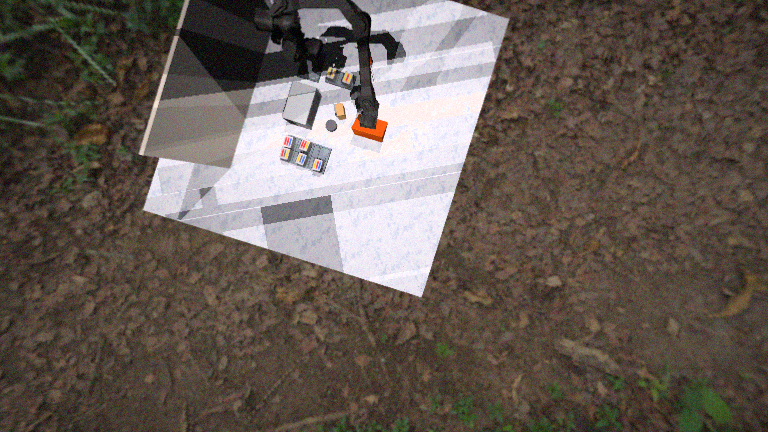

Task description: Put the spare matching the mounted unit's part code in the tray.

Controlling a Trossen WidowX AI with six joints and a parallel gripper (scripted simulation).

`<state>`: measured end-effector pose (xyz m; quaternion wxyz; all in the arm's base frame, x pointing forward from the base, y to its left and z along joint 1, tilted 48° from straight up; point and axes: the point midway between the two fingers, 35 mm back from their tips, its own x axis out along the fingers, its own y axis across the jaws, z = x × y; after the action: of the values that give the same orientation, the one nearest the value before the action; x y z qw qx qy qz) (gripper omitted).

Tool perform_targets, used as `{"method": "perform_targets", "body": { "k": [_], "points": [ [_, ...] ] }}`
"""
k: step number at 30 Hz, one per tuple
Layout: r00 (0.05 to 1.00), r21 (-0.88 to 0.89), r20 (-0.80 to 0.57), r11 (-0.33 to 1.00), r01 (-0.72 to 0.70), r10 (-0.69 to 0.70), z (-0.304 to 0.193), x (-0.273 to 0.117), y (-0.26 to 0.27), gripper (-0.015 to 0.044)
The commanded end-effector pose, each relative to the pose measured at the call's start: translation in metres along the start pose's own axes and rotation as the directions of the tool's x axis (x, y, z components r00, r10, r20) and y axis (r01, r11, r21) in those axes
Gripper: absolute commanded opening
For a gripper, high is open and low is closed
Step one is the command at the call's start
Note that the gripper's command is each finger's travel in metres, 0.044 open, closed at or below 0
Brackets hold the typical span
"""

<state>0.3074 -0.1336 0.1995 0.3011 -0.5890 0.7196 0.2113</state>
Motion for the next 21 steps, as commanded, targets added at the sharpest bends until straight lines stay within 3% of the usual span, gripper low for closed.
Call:
{"method": "perform_targets", "body": {
  "k": [1, 21],
  "points": [
    [1.000, -0.003, -0.004, 1.000, 0.001, -0.001, 0.000, 0.004, 0.000, 0.0000],
    [1.000, -0.003, -0.002, 1.000, 0.001, -0.001, 0.000, 0.020, -0.002, 0.0000]
  ]
}}
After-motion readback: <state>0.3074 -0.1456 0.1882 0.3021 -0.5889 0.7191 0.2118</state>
